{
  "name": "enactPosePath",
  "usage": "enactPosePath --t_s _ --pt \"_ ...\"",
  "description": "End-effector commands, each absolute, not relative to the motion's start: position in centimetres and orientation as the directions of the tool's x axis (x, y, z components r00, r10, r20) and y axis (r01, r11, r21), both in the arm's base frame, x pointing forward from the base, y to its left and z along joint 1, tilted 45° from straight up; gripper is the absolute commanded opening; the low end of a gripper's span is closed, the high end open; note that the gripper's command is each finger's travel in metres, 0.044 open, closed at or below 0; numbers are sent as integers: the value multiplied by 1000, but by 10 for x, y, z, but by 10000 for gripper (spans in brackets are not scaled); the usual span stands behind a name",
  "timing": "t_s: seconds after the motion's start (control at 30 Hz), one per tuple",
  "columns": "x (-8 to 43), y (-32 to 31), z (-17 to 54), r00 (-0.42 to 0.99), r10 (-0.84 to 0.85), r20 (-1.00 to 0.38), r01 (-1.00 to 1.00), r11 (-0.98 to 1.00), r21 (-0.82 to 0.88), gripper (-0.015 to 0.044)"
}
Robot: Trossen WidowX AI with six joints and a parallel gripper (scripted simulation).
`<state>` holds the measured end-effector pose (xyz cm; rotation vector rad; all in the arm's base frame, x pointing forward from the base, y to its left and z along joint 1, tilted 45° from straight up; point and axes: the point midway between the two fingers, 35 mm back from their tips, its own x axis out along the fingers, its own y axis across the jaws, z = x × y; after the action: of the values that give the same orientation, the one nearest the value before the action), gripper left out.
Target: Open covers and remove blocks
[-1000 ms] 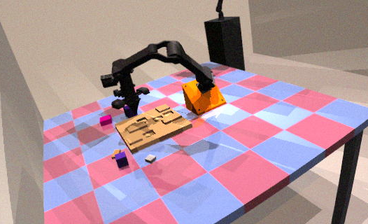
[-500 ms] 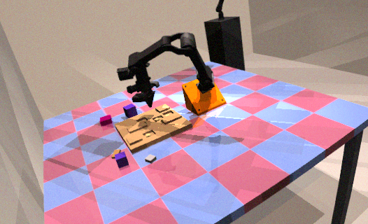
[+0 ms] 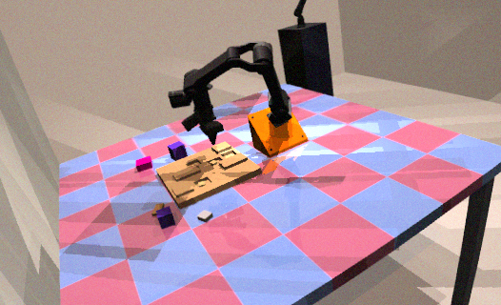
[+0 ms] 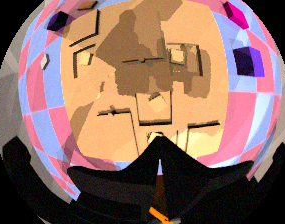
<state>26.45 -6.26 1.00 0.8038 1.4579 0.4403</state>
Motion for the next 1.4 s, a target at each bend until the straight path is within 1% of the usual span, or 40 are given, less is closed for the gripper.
enactPosePath --t_s 0.0,0.1,0.17,0.27,0.37,0.43,0.53,0.6,1.1,1.37 --pt "237 -56 12 104 697 -710 -573 625 530 0" --pt "234 -54 12 104 697 -710 -680 570 461 0" --pt "233 -54 12 104 697 -710 -631 597 495 0" --pt "231 -54 11 103 697 -710 -395 684 614 0" --pt "229 -53 11 103 697 -710 -110 717 688 0" --pt "228 -53 10 103 697 -710 87 704 705 0" --pt "226 -53 10 103 697 -710 374 634 677 0" --pt "225 -53 10 103 697 -709 490 585 646 0" --pt "225 -52 9 103 697 -710 504 578 642 0" --pt "229 -33 -11 104 697 -710 504 578 641 0"
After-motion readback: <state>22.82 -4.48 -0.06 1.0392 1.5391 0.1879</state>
